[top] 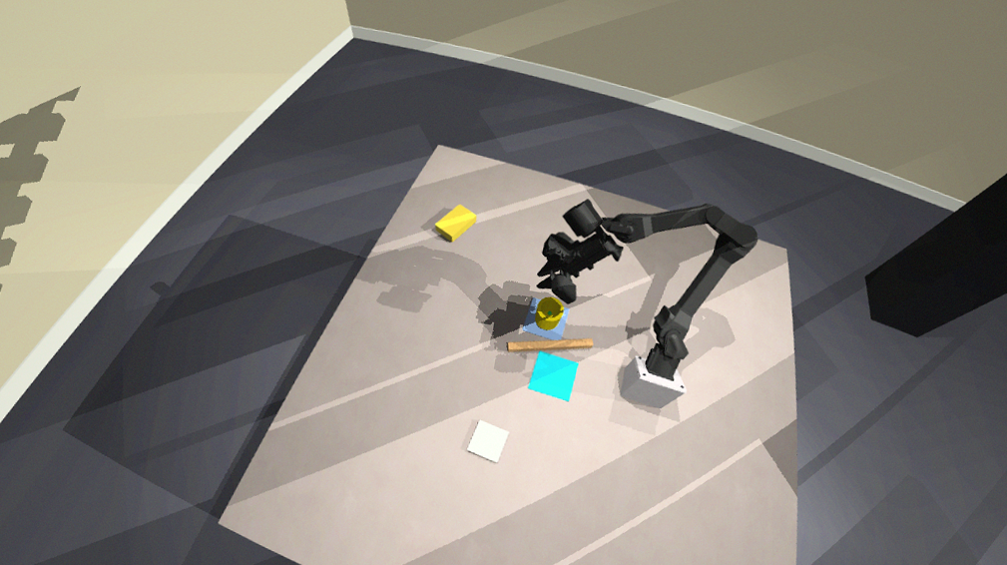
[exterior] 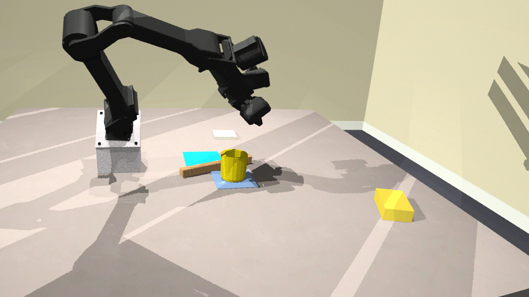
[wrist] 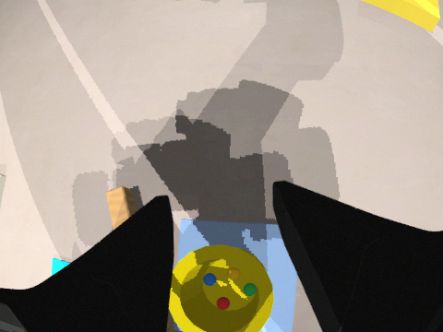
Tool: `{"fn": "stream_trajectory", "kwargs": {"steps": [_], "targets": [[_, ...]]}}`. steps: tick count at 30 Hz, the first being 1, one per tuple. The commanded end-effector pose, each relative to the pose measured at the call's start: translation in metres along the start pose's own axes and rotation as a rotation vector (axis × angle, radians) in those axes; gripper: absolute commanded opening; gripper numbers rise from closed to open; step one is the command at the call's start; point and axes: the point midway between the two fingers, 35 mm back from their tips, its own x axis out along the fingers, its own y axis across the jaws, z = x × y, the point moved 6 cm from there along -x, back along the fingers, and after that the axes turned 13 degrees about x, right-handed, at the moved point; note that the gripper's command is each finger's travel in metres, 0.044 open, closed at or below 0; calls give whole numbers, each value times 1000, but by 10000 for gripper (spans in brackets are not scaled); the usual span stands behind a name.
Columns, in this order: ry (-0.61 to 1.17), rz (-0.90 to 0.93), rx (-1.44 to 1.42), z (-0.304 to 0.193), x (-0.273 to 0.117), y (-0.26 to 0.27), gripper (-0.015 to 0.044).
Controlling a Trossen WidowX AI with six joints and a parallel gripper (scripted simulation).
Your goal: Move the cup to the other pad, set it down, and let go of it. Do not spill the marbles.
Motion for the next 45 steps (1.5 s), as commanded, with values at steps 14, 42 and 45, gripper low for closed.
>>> {"fn": "stream_trajectory", "kwargs": {"steps": [14,42,45], "targets": [[716,-21,-871,-51,33,36,167],[716,-21,-871,-70,61,26,167],[716,-21,-871,-73,65,24,167]]}}
